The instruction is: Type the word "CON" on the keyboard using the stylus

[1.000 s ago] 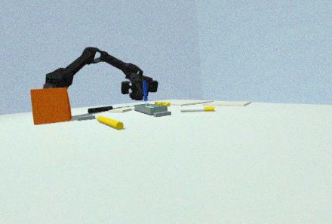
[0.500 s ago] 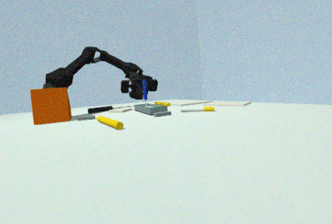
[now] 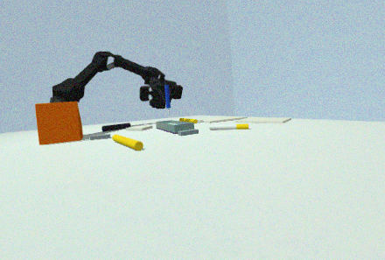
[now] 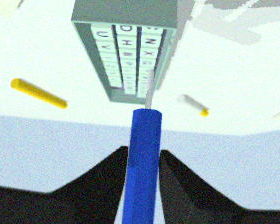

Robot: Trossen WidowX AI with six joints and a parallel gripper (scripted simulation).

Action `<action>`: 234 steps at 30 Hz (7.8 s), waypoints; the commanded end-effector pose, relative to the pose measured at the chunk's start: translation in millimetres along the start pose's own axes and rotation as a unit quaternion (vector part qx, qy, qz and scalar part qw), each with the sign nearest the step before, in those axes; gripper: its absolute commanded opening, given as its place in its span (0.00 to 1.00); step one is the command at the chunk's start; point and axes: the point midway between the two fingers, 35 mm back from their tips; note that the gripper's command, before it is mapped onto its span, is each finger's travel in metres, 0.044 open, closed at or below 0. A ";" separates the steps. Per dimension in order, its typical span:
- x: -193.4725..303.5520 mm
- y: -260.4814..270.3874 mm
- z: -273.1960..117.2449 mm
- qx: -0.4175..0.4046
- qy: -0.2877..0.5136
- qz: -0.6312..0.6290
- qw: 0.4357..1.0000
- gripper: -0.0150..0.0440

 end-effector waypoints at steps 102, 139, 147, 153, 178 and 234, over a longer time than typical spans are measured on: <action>26.3 -0.4 115.7 -0.004 0.004 -0.008 1.000 0.39; 12.1 0.9 14.7 -0.004 0.002 -0.008 1.000 0.25; -2.8 0.4 24.6 -0.004 0.002 -0.008 1.000 0.25; -5.4 0.4 26.3 -0.004 0.002 -0.008 1.000 0.25; -10.5 -0.2 28.3 -0.004 0.001 -0.008 1.000 0.39; -23.1 -0.4 35.7 -0.004 0.001 -0.008 1.000 0.39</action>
Point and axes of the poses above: the point midway between the two fingers, 35 mm back from their tips, its own z axis out along the fingers, its own y axis across the jaws, x = y × z, and after that the axes turned 2 degrees about -z, right-handed
